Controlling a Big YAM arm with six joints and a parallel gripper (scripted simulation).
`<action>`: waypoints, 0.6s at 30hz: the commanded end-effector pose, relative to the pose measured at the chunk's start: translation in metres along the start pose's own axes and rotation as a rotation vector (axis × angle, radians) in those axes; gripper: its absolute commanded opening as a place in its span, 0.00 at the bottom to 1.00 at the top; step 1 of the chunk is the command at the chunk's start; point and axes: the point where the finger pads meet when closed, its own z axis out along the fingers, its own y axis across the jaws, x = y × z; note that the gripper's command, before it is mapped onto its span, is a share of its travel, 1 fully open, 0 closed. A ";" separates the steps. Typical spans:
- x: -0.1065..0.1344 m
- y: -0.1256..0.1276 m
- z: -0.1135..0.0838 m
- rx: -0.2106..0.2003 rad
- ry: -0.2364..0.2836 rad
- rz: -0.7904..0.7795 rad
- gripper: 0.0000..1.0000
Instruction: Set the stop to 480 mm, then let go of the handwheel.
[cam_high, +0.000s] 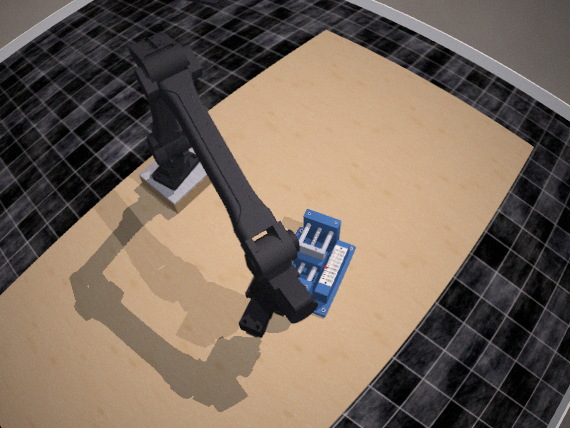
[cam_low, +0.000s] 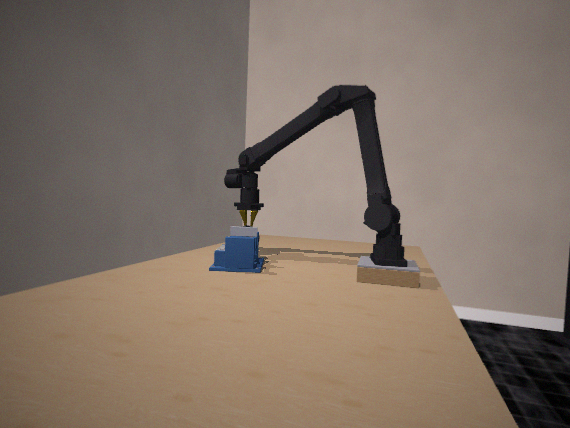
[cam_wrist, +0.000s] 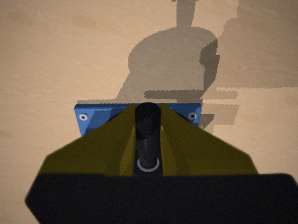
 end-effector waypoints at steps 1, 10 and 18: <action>-0.003 0.007 -0.021 -0.052 -0.031 -0.008 0.06; -0.003 0.007 -0.016 -0.046 -0.028 -0.008 0.06; -0.003 0.007 -0.016 -0.046 -0.028 -0.008 0.06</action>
